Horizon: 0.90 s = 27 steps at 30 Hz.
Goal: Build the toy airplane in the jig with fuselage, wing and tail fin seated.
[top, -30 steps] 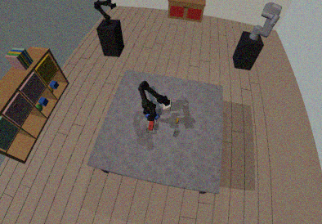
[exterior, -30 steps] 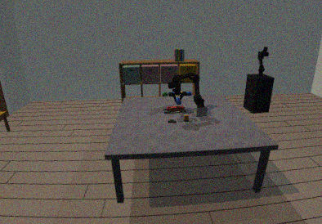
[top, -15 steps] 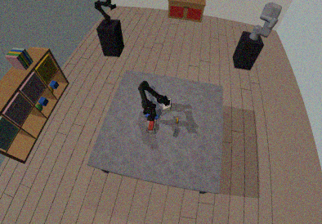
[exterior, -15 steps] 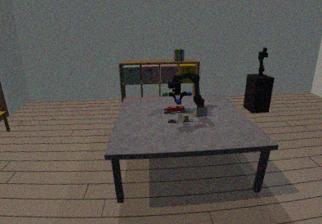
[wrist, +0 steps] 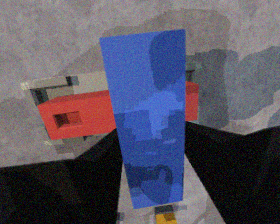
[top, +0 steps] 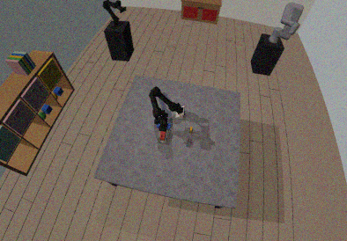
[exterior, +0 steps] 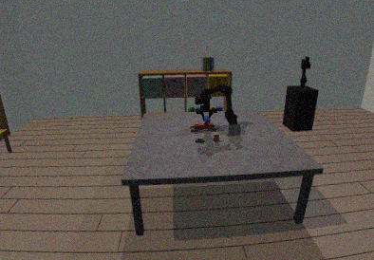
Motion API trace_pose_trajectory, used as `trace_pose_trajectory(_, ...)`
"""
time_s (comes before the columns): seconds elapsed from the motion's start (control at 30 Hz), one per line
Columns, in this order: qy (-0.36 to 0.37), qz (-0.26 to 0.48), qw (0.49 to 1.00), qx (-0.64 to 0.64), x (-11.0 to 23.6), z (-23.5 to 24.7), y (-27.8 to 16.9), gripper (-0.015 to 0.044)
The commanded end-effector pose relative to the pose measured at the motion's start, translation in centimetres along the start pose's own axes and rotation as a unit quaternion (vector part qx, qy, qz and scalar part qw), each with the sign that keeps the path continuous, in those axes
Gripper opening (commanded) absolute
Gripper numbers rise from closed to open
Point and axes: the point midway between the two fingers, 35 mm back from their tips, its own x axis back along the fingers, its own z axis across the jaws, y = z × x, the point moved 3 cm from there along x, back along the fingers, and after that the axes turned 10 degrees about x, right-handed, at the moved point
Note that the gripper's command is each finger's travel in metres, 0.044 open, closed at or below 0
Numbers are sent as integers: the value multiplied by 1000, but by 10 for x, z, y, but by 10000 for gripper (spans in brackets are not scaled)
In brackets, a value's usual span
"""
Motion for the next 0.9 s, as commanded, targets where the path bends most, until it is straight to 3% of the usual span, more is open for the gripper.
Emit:
trace_pose_trajectory(0.0, -1, -2, 1000, 1, -8, -1, 1, 196)
trace_pose_trajectory(0.47, -1, -3, 1000, 0, -21, -1, 2, 196)
trace_pose_trajectory(0.63, -1, -1, 1000, -1, -19, -1, 1, 162)
trace_pose_trajectory(0.8, -1, -1, 1000, -1, -19, -1, 1, 31)
trace_pose_trajectory(0.87, -1, -1, 1000, -1, -19, -1, 1, 84)
